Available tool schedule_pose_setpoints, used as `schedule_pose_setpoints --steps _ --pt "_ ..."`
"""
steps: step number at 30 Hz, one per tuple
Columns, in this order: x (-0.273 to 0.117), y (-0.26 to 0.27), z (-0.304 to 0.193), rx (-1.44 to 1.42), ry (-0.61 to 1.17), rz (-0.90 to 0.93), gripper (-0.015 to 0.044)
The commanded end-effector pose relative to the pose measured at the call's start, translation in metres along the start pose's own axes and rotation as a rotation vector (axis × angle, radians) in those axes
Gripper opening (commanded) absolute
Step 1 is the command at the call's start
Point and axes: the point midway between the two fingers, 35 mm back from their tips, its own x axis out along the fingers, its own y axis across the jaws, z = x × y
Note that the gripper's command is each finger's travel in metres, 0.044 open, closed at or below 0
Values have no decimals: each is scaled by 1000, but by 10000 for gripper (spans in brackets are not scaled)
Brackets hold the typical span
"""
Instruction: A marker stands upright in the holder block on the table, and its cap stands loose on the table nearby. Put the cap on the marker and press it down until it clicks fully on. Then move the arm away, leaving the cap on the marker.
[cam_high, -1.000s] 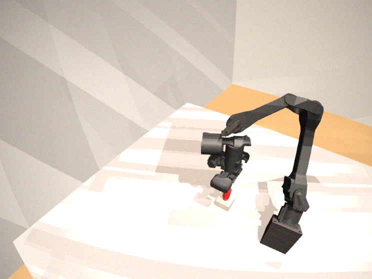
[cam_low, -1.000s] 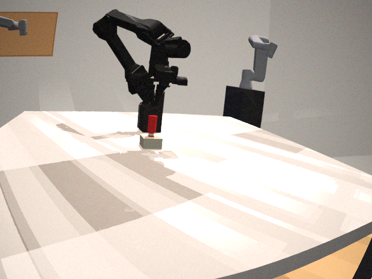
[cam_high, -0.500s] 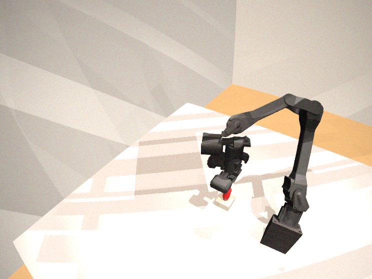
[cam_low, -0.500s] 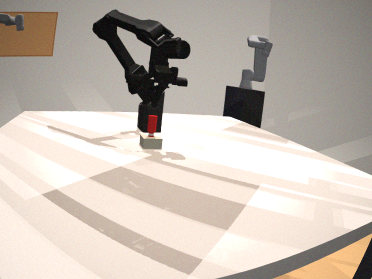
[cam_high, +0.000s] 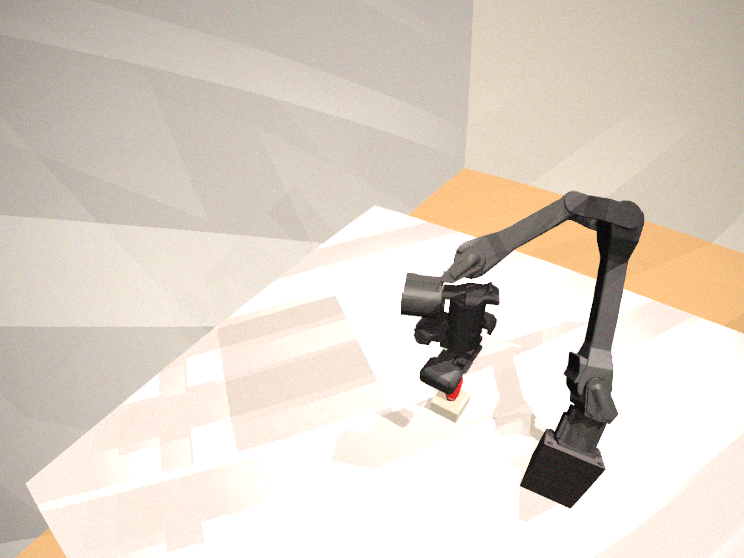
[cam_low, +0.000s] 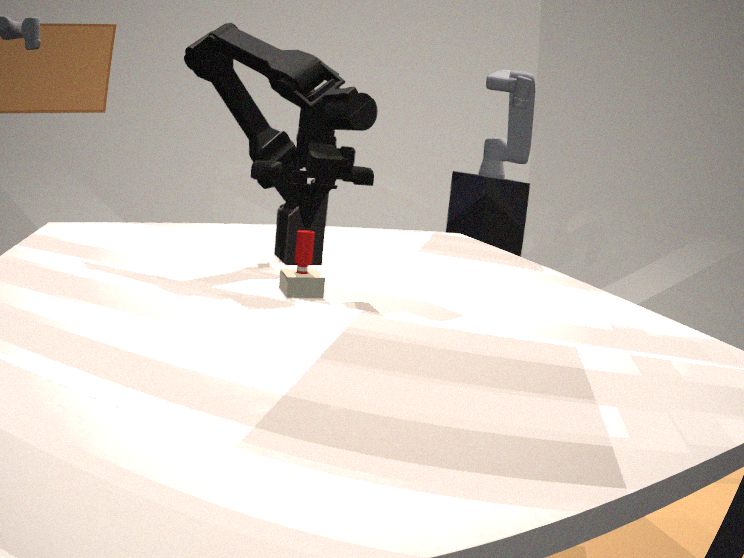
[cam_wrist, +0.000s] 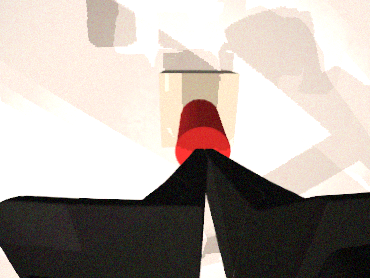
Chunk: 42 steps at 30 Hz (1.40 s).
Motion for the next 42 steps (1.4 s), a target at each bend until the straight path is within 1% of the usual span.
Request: schedule_pose_setpoints --steps 1,9,10,16,18,21,23,31,42 --pt "7 0 -1 -5 0 -4 0" --pt "18 0 0 -5 0 -5 0" --pt "12 0 1 1 -3 0 0" --pt "9 0 1 1 -3 0 0" --pt "-9 2 3 -1 -3 4 0" --pt "-55 2 3 -4 -1 6 0" --pt "-75 1 1 -4 0 3 0" --pt "-78 1 0 -4 0 2 0" --pt "-78 1 0 -4 0 2 289"
